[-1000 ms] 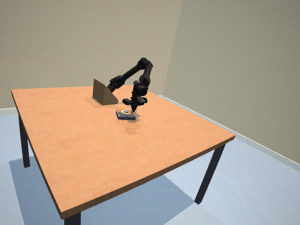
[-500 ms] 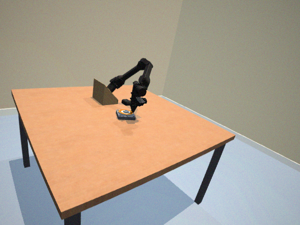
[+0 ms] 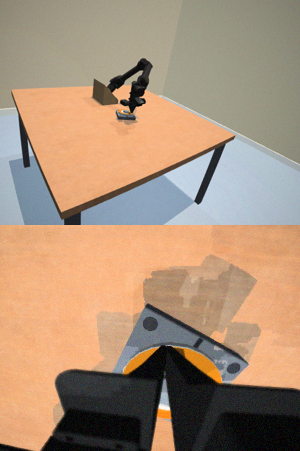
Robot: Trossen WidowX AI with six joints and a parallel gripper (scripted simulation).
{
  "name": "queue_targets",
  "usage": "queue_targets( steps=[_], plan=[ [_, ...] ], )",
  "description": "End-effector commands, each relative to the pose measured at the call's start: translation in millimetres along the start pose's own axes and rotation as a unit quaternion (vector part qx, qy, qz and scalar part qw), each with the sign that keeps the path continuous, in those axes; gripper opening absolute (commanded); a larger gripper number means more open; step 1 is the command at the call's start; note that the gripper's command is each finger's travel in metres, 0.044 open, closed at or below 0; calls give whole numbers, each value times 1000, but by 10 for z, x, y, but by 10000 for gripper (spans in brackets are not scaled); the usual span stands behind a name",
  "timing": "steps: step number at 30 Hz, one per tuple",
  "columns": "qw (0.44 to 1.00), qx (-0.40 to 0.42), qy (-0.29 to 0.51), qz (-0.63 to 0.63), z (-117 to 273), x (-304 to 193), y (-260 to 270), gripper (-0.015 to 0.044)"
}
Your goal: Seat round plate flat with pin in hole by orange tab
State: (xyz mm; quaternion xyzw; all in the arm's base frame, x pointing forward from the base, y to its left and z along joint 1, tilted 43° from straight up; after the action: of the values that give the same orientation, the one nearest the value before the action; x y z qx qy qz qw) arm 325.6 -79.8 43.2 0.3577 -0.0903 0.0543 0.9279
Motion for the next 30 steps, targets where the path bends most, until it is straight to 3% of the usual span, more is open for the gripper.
queue_targets(
  steps=[1,16,25,30],
  plan=[
    [1000,-1,4,0,-16,-14,-52,0],
    [1000,-1,4,0,-16,-47,-174,0],
    [1000,-2,5,0,441,-53,-165,0],
    [1000,-1,2,-3,364,-49,-175,0]
  ],
)
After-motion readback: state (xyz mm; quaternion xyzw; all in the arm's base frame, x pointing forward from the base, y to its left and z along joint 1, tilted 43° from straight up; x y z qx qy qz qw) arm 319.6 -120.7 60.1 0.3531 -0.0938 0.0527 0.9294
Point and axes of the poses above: the point midway between the two fingers, 35 mm back from their tips, its own z axis back along the fingers, its own y axis across the jaws, x = y × z, the point moved 7 cm from there along z, back along the fingers, and after that the axes turned 15 degrees about z, right-handed, at the moved point
